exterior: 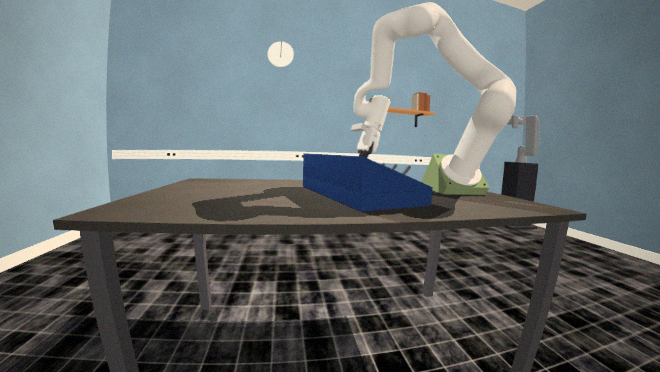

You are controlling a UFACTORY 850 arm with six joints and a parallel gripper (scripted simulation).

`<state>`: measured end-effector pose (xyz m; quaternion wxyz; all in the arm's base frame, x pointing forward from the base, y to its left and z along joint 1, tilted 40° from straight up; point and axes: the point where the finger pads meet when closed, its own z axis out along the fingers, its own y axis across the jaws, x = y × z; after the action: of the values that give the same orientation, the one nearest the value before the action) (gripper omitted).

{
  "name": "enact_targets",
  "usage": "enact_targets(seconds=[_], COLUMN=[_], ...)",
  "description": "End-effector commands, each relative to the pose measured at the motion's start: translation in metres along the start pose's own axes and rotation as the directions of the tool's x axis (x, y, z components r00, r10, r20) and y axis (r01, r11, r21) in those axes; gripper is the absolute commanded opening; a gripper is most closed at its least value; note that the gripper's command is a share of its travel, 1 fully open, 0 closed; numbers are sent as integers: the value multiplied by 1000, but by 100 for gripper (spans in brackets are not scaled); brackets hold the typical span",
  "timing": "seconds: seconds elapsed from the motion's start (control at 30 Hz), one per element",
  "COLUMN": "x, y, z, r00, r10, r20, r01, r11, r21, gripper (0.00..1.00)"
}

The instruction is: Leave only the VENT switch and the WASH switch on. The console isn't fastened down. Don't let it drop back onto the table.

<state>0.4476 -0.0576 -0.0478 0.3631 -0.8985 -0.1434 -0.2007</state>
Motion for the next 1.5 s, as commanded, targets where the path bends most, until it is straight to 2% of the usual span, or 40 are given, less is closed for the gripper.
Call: enact_targets(seconds=[0.0, 1.47], x=[3, 32], y=[1, 1], z=[-1, -1], r00=[1000, 1000], r10=[-1, -1], r20=[-1, -1], r01=[1, 1], r11=[1000, 1000], r21=[-1, -1], gripper=[0, 0])
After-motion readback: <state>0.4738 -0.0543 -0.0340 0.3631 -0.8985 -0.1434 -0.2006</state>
